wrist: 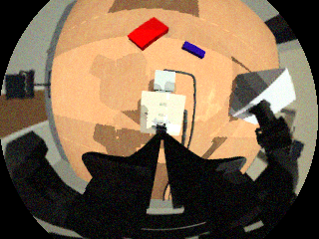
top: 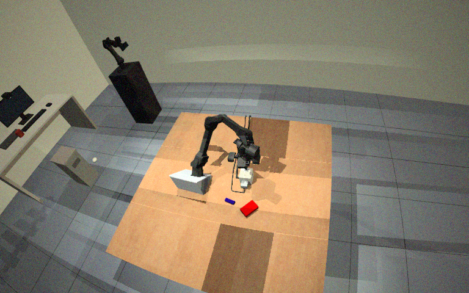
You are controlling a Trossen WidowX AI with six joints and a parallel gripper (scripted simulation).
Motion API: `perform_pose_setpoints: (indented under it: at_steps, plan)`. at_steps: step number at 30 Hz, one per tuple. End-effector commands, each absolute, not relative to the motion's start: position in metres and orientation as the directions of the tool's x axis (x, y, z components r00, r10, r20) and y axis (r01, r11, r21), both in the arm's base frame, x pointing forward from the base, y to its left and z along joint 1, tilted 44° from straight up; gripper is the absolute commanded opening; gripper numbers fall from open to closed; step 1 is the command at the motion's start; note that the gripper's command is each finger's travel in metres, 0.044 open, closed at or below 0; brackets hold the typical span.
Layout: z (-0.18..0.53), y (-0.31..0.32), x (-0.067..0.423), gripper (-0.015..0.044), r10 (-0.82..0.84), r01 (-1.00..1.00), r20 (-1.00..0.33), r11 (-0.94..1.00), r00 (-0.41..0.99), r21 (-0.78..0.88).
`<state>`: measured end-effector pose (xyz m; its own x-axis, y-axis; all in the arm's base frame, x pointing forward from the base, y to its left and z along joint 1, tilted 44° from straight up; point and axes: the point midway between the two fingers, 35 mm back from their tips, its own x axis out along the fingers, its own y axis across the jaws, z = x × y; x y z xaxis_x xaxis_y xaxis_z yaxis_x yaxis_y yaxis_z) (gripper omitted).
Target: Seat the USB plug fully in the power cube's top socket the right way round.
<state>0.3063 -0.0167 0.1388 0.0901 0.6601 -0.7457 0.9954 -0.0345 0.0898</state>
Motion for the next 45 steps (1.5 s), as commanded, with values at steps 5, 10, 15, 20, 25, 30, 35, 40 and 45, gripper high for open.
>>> perform_pose_setpoints:
  at_steps: [5,10,15,20,25,30,35,40,45]
  plan:
    - [0.1376,-0.0166,0.3061,0.0,0.656,0.996,-0.749,-0.036,0.089,0.087]
    - [0.1372,-0.0162,0.3062,0.0,0.656,0.996,-0.749,-0.036,0.089,0.087]
    - [0.1368,-0.0158,0.3062,0.0,0.656,0.996,-0.749,-0.036,0.089,0.087]
    - [0.1363,-0.0154,0.3063,0.0,0.656,0.996,-0.749,-0.036,0.089,0.087]
    - [0.1359,-0.015,0.3063,0.0,0.656,0.996,-0.749,-0.036,0.089,0.087]
    - [0.1355,-0.0146,0.3064,0.0,0.656,0.996,-0.749,-0.036,0.089,0.087]
    - [0.1351,-0.0142,0.3064,0.0,0.656,0.996,-0.749,-0.036,0.089,0.087]
    - [0.1346,-0.0137,0.3065,0.0,0.656,0.996,-0.749,-0.036,0.089,0.087]
    - [0.1342,-0.0133,0.3065,0.0,0.656,0.996,-0.749,-0.036,0.089,0.087]
